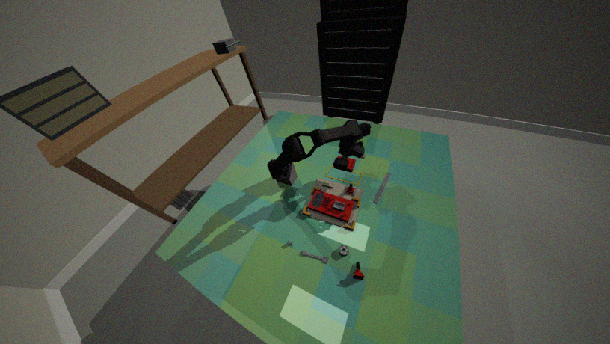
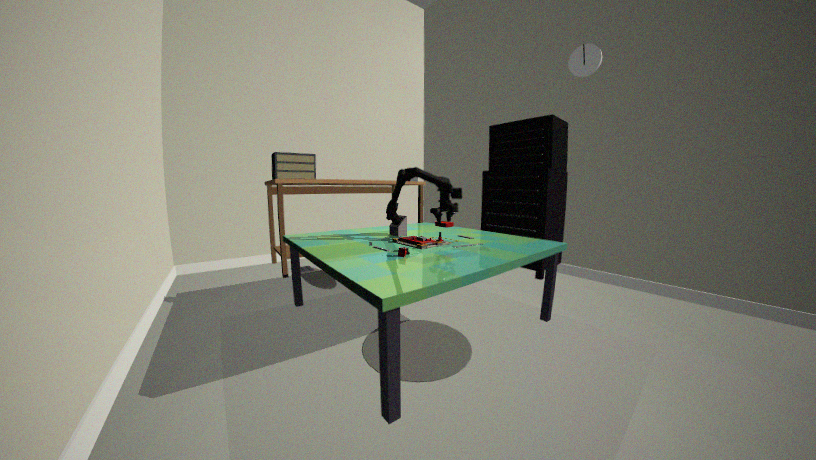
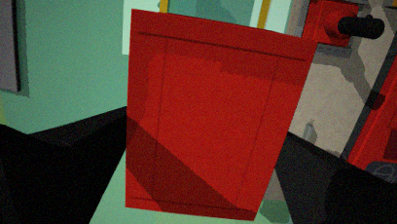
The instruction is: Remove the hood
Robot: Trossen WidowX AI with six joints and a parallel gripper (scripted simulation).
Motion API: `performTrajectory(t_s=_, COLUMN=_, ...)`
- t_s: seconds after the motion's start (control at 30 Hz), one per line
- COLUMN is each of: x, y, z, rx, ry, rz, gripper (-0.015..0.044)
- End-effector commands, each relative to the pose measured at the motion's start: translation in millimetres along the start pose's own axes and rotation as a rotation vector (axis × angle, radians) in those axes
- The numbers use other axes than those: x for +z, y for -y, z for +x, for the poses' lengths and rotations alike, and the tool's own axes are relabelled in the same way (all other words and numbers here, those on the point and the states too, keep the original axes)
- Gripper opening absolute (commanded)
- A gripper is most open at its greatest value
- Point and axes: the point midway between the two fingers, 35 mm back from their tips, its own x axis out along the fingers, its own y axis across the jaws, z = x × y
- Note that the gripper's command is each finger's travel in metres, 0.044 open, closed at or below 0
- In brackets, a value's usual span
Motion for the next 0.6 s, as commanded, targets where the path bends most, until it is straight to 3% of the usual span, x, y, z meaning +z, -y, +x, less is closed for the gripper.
performTrajectory(t_s=0.0, x=1, y=0, z=4, rx=-0.002, ry=0.004, rz=-0.004, gripper=0.0000)
performTrajectory(t_s=0.57, x=1, y=0, z=19, rx=-0.003, ry=0.005, rz=-0.004, gripper=0.0000)
